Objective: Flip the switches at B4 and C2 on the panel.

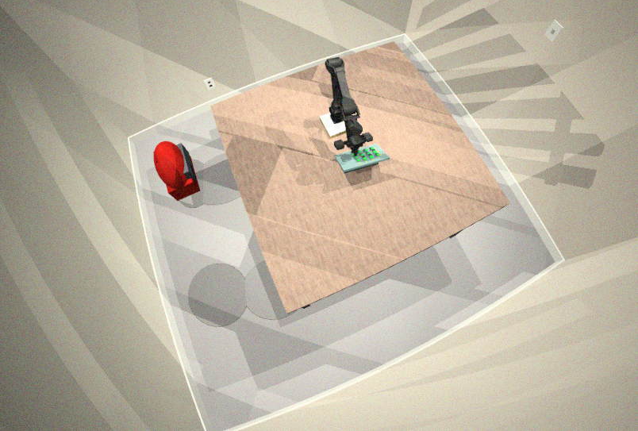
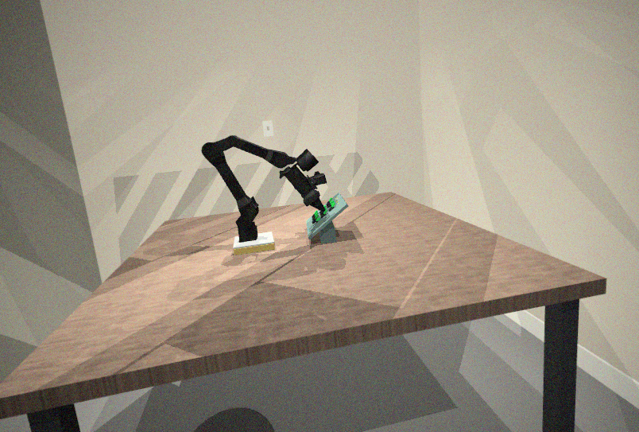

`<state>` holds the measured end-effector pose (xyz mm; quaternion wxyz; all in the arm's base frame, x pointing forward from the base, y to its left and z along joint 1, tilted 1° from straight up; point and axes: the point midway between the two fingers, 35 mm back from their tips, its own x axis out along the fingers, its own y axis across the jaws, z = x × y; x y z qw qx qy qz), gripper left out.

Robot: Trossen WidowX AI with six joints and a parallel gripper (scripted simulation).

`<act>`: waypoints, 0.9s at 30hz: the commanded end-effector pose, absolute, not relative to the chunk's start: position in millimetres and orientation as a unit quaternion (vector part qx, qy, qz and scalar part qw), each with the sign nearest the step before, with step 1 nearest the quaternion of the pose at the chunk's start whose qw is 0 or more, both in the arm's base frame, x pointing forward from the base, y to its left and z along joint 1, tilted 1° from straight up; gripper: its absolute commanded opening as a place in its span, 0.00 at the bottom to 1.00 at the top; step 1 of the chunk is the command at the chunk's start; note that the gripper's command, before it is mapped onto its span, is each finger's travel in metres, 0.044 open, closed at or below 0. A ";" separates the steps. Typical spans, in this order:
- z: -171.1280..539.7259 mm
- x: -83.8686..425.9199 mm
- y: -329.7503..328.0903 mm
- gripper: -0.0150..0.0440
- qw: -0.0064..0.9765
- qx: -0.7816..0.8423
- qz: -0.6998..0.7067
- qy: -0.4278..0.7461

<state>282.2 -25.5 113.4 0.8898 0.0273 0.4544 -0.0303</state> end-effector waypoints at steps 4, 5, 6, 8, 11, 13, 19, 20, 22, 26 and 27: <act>112.7 283.1 -25.4 0.25 0.890 0.027 -0.030 0.454; 112.6 283.2 -25.4 0.25 0.890 0.027 -0.030 0.454; 112.5 283.3 -25.4 0.25 0.890 0.027 -0.030 0.454; 112.3 283.5 -25.4 0.25 0.890 0.027 -0.030 0.454; 112.0 283.7 -25.4 0.25 0.890 0.027 -0.030 0.454; 111.8 283.9 -25.4 0.25 0.890 0.027 -0.030 0.454; 111.1 284.3 -25.4 0.25 0.890 0.027 -0.030 0.454; 111.0 284.4 -25.4 0.25 0.890 0.027 -0.030 0.454; 110.8 284.6 -25.4 0.25 0.890 0.027 -0.030 0.454; 110.4 284.9 -25.5 0.25 0.890 0.027 -0.030 0.454; 110.3 285.0 -25.5 0.25 0.890 0.027 -0.030 0.454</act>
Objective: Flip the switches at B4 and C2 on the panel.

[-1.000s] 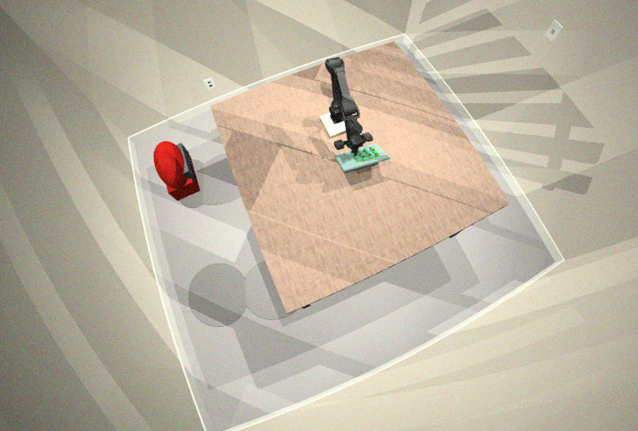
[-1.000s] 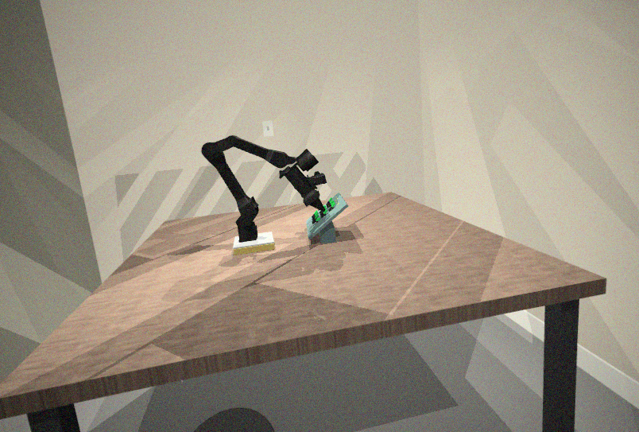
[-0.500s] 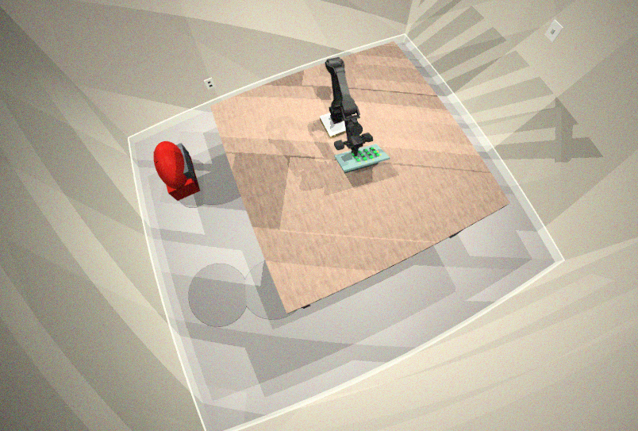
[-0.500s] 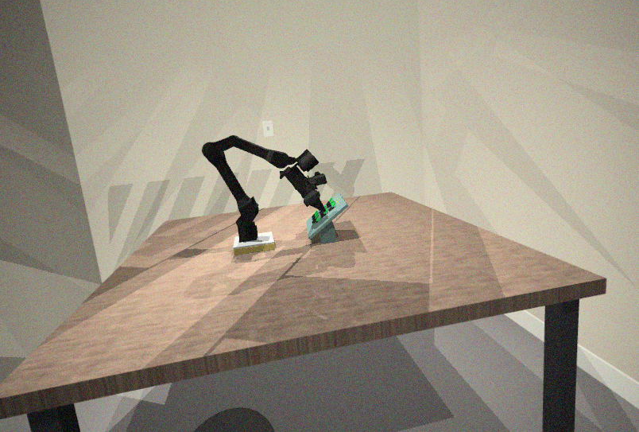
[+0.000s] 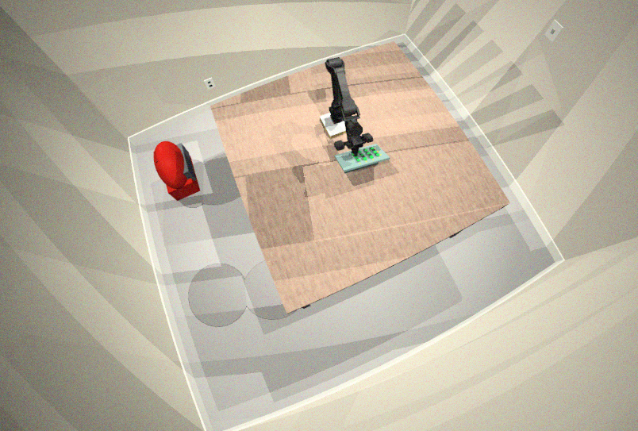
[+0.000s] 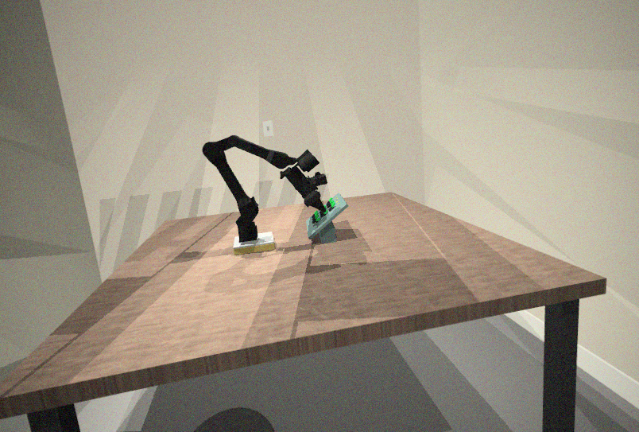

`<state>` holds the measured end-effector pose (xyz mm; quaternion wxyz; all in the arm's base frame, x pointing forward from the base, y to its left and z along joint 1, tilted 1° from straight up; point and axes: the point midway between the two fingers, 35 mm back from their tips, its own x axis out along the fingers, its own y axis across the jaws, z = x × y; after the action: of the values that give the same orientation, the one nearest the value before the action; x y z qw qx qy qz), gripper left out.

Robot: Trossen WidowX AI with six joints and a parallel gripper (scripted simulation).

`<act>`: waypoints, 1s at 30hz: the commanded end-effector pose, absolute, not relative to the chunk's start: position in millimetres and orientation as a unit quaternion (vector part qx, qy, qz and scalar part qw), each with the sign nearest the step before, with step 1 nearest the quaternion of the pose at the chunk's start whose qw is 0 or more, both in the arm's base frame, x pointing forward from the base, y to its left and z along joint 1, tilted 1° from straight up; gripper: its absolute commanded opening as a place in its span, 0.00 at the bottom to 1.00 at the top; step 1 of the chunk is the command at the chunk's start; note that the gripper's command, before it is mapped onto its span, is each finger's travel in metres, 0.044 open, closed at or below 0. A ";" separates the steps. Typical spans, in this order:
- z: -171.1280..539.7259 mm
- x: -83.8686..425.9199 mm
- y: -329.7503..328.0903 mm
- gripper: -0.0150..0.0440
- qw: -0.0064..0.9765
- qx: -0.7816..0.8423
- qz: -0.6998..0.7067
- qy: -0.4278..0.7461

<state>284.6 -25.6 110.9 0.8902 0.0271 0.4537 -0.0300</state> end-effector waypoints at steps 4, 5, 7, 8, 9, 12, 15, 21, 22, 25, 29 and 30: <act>109.9 285.3 -25.5 0.25 0.890 0.027 -0.030 0.453; 109.8 285.4 -25.5 0.25 0.890 0.027 -0.030 0.453; 109.5 285.6 -25.5 0.25 0.890 0.027 -0.030 0.453; 109.4 285.6 -25.5 0.25 0.890 0.027 -0.030 0.453; 109.3 285.7 -25.5 0.25 0.890 0.027 -0.030 0.453; 111.3 284.3 -25.6 0.25 0.890 0.027 -0.030 0.454; 136.0 267.5 -25.0 0.25 0.893 0.027 -0.030 0.449; 160.1 245.5 -23.5 0.25 0.895 0.027 -0.030 0.444; 160.1 245.5 -23.5 0.25 0.895 0.027 -0.030 0.444; 158.5 244.6 -18.7 0.25 0.895 0.028 -0.030 0.445; 149.6 237.1 8.9 0.25 0.892 0.030 -0.029 0.451; 147.5 234.7 15.7 0.25 0.891 0.030 -0.029 0.451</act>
<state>242.5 -2.7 153.5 0.8933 0.0301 0.4474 -0.0307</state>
